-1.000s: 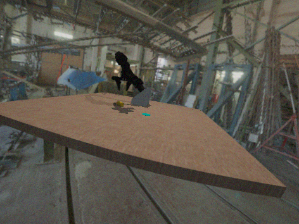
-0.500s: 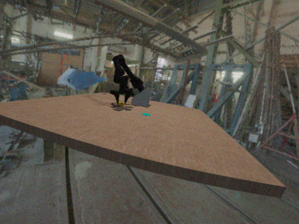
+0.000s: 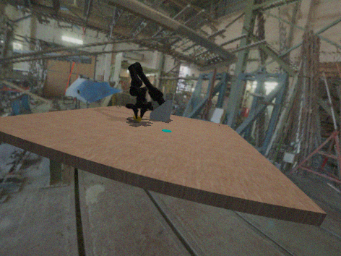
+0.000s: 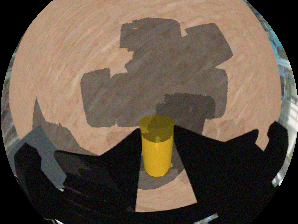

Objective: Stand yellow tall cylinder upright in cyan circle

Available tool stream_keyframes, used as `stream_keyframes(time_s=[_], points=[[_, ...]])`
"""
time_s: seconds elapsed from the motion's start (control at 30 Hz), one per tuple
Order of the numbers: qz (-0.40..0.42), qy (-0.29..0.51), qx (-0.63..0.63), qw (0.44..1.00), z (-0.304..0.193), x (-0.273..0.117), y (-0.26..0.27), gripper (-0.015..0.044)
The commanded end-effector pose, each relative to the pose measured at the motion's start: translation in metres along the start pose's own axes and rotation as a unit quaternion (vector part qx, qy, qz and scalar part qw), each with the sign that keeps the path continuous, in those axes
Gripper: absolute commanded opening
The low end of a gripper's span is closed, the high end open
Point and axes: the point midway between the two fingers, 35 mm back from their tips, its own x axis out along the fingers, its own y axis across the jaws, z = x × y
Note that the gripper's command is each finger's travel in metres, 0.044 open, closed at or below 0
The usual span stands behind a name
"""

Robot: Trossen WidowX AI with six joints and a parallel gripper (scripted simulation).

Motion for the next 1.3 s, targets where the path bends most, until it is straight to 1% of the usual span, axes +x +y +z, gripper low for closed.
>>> stream_keyframes(time_s=[0.0, 0.53, 1.03, 1.27], points=[[-0.002, -0.002, 0.001, 1.0, 0.002, -0.008, -0.002, 0.0105], [0.001, -0.006, 0.001, 1.0, 0.007, -0.056, -0.004, 0.0105], [-0.001, -0.003, 0.001, 1.0, 0.002, -0.104, -0.001, 0.0105], [-0.003, -0.003, -0.005, 1.0, 0.005, -0.11, -0.001, 0.0105]])
